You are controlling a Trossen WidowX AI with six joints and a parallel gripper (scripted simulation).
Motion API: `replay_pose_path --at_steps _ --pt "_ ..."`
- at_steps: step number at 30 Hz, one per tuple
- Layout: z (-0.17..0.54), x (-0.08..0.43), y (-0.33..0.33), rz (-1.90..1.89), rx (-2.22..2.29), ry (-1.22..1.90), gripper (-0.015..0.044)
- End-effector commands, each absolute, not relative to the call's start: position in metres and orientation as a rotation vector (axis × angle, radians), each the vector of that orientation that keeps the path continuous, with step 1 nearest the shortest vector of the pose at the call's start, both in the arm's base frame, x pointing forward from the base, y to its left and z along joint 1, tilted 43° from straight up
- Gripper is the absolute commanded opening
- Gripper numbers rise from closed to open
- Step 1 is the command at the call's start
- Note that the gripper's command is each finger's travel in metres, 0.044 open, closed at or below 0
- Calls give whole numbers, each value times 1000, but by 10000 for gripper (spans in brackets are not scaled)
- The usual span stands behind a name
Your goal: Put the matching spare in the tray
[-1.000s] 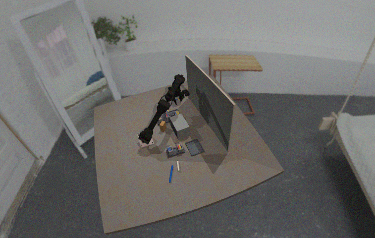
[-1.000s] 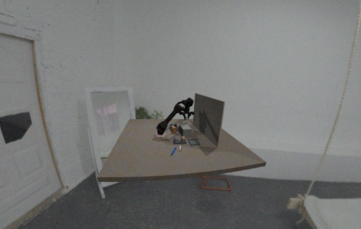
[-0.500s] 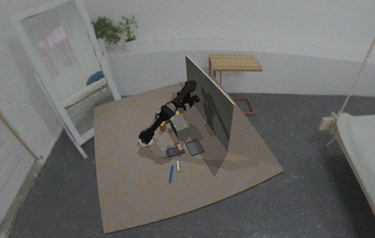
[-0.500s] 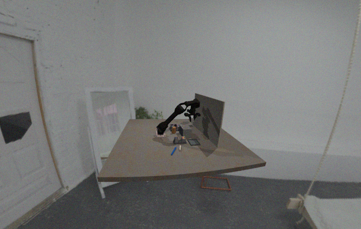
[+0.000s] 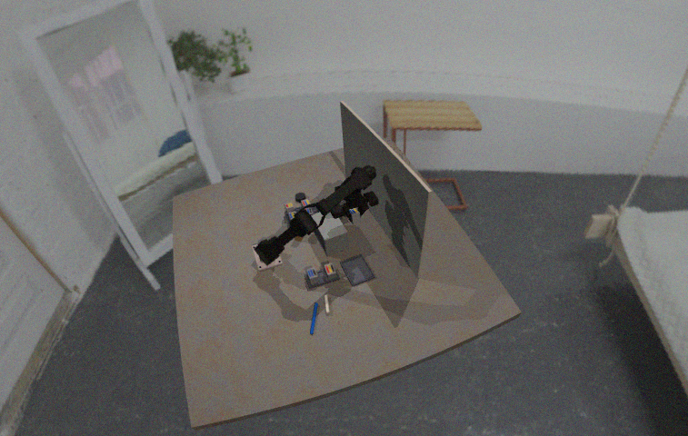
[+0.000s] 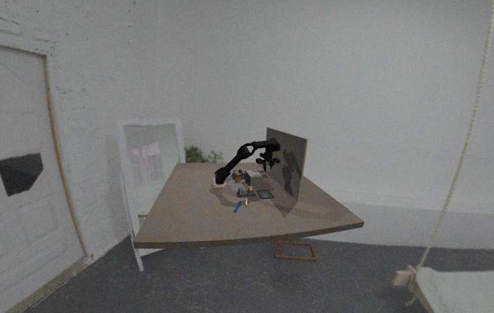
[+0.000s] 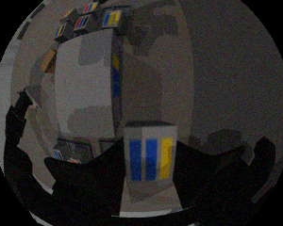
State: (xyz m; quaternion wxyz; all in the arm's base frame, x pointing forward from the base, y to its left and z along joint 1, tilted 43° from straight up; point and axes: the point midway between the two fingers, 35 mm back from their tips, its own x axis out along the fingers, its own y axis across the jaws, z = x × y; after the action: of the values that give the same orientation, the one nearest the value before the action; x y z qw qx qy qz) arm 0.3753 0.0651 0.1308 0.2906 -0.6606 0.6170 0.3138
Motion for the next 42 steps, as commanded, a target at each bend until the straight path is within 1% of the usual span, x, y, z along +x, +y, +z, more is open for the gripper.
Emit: replay_pose_path --at_steps 1,17,42 --pt "156 369 39 824 -1778 1640 0" --pt "218 329 -47 786 -1796 1685 0" --pt "209 332 -57 787 -1794 1684 0"
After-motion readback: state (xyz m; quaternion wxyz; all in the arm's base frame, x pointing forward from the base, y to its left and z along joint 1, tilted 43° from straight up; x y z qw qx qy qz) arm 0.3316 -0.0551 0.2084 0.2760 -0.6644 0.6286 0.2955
